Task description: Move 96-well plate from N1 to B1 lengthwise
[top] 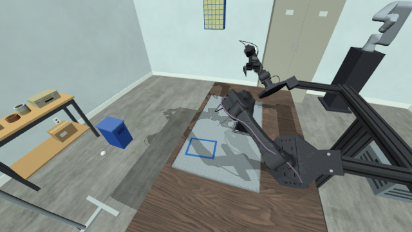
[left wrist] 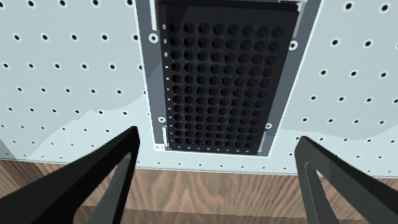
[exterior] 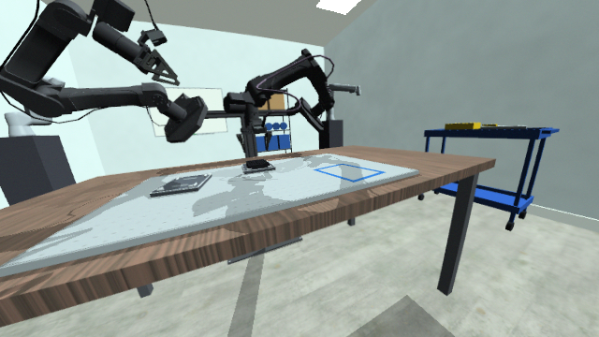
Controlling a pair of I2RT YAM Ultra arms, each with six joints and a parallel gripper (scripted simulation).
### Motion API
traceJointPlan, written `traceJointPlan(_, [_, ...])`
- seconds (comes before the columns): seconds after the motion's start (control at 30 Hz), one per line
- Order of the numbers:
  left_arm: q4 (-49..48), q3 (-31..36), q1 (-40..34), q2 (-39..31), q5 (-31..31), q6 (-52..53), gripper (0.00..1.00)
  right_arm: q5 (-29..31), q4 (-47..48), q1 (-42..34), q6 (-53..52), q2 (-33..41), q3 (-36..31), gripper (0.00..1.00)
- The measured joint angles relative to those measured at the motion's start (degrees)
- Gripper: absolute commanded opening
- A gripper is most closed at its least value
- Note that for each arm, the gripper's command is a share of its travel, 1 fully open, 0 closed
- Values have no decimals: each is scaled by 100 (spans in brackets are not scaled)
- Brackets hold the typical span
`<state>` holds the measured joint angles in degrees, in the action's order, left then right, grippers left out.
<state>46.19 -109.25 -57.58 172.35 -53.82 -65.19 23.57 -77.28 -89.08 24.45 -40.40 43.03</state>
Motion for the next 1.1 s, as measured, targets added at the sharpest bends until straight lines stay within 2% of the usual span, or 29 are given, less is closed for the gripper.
traceJointPlan(1.1, [-835,42,483,256,-59,643,100,68,-57,-44,-138,0,0,100])
